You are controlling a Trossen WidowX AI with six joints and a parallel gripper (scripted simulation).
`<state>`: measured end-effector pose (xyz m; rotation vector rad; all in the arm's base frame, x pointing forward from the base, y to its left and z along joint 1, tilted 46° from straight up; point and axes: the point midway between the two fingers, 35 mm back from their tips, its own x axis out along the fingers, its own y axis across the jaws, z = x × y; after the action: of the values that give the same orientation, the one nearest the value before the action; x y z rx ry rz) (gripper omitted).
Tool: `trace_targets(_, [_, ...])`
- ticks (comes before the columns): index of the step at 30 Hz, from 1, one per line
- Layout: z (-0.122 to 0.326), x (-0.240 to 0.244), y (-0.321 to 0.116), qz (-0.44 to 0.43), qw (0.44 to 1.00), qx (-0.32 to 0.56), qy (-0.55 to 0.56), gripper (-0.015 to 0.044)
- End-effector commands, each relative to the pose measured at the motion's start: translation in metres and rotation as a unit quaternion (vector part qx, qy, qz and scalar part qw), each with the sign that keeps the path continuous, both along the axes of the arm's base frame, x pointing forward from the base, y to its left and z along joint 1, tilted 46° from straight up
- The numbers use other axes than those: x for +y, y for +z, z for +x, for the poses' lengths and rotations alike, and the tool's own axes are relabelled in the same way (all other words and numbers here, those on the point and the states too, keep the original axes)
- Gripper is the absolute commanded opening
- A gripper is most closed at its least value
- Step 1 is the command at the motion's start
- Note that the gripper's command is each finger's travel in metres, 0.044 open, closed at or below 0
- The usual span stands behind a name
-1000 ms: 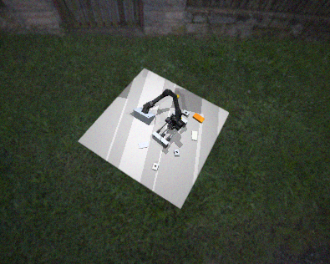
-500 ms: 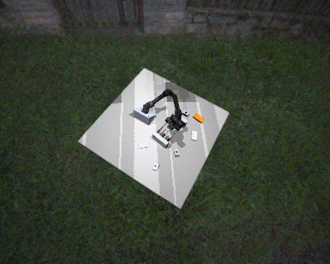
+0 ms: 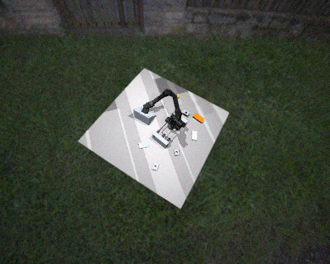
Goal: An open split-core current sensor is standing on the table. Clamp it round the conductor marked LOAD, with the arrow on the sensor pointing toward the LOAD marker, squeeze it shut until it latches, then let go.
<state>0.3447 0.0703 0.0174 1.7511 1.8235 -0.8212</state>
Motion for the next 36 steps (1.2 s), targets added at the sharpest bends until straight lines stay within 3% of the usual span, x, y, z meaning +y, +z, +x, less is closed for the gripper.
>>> trace_targets(1, [0.0001,0.0002,-0.0001,0.0,1.0,0.0,0.0,0.0])
trace_targets(25, [-0.0009,0.004,-0.0034,0.0,1.0,0.0,0.001,0.0])
trace_targets(35, [-0.0006,0.0006,-0.0008,0.0,1.0,0.0,0.0,0.0261])
trace_targets(36, [-0.0006,0.0006,-0.0008,0.0,1.0,0.0,0.0,0.0261])
